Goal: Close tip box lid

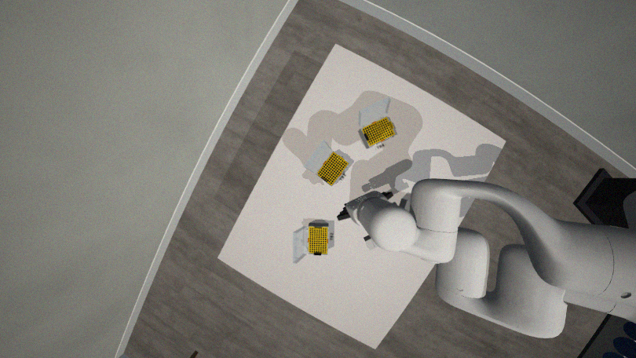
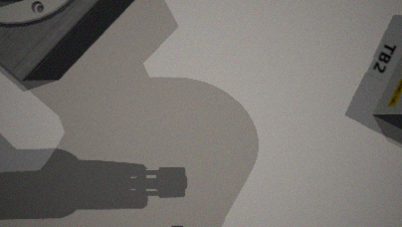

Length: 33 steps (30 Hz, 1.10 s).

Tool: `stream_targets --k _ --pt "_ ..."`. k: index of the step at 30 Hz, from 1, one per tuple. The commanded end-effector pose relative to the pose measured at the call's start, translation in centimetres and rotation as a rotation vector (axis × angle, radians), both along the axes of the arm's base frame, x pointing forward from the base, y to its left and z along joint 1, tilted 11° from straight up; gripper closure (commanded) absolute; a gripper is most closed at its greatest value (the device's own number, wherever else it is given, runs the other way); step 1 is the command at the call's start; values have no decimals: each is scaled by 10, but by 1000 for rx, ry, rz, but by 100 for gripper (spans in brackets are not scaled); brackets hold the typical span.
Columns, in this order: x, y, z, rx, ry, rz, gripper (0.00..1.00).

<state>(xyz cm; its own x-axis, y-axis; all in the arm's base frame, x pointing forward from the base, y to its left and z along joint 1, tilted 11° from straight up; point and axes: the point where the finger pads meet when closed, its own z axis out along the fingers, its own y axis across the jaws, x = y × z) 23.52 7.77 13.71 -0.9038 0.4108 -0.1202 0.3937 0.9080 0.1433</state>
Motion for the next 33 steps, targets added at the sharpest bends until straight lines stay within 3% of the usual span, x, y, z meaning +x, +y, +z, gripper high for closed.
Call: stream_targets --k 1,3,30,33 --pt "1 0 1 -29 -12 108 0" --pt "1 0 1 -29 -12 108 0" --pt "1 0 1 -260 -10 909 0" --pt "1 0 1 -269 -10 941 0"
